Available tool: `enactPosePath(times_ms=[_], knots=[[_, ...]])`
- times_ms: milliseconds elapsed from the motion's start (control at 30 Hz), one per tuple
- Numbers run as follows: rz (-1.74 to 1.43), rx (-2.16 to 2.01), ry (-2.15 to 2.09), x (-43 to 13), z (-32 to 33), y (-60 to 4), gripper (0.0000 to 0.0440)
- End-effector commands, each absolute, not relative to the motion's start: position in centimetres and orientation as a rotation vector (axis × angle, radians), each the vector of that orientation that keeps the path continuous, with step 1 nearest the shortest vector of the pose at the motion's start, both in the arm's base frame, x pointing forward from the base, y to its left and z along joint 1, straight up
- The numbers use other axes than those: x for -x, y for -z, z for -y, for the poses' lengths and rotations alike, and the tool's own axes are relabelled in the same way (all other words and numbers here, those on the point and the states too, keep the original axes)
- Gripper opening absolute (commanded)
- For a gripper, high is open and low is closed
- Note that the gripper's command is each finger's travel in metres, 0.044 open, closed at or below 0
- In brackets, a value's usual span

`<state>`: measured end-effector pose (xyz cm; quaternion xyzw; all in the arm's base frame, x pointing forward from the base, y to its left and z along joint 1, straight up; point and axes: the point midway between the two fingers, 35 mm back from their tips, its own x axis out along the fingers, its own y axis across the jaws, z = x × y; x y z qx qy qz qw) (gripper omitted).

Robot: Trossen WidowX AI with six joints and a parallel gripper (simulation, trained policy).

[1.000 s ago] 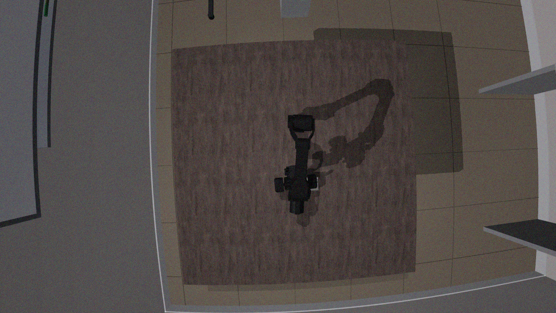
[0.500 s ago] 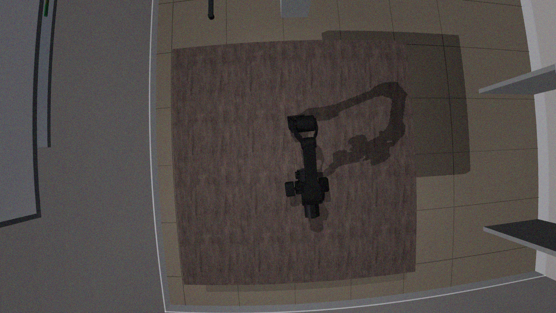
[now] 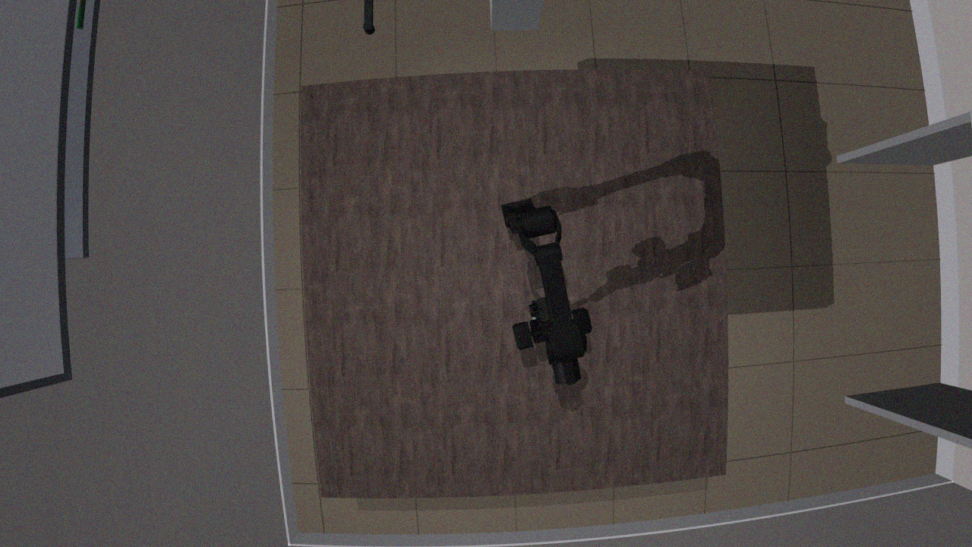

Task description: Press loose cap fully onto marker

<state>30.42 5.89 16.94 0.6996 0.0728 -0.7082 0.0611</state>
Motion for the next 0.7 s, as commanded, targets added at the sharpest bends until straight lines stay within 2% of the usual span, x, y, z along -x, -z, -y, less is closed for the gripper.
enactPosePath(times_ms=[0,667], knots=[[-0.226,-2.105,2.152,-30.4,-6.3,-16.9,0.0012],[-0.267,-1.999,2.222,-30.3,-6.4,-12.7,0.0]])
